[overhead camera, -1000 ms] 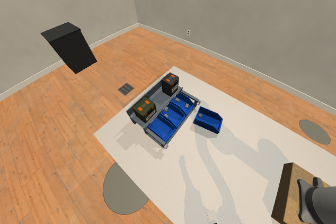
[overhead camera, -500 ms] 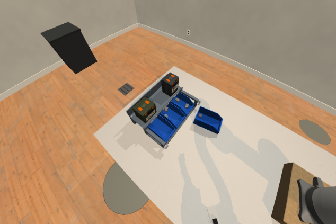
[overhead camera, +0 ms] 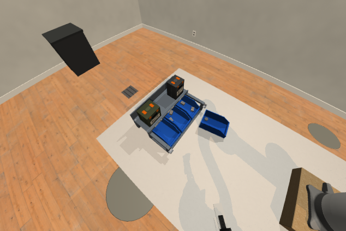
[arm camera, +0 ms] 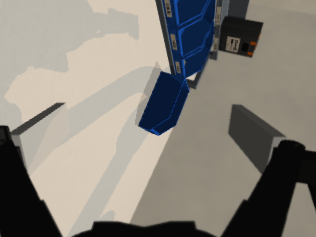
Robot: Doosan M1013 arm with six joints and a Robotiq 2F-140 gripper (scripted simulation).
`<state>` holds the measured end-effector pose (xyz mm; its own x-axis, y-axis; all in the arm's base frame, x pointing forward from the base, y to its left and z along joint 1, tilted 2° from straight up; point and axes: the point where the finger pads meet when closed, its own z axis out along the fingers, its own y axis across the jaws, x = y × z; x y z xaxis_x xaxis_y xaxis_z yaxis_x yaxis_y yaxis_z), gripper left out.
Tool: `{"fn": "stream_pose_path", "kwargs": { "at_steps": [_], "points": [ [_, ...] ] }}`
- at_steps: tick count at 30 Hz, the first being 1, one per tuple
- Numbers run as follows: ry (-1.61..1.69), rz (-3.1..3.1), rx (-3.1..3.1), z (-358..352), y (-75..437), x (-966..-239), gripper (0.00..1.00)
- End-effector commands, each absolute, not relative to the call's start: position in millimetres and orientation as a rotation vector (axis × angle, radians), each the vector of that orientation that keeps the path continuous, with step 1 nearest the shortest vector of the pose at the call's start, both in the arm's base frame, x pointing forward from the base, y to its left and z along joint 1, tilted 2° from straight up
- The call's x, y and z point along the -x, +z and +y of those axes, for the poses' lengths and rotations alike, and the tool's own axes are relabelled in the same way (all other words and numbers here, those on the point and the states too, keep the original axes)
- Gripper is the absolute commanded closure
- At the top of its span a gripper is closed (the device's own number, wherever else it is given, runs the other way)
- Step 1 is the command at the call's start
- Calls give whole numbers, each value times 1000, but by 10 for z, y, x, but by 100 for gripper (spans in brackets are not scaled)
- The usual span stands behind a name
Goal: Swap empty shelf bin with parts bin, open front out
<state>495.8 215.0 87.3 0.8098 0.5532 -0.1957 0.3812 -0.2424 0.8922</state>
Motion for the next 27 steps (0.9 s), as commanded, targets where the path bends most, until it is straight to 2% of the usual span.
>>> {"fn": "stream_pose_path", "kwargs": {
  "at_steps": [1,27],
  "points": [
    [164,690,-1889,2090,891,-4981,0],
    [-86,492,-2170,1520,1121,-5213,0]
  ]
}}
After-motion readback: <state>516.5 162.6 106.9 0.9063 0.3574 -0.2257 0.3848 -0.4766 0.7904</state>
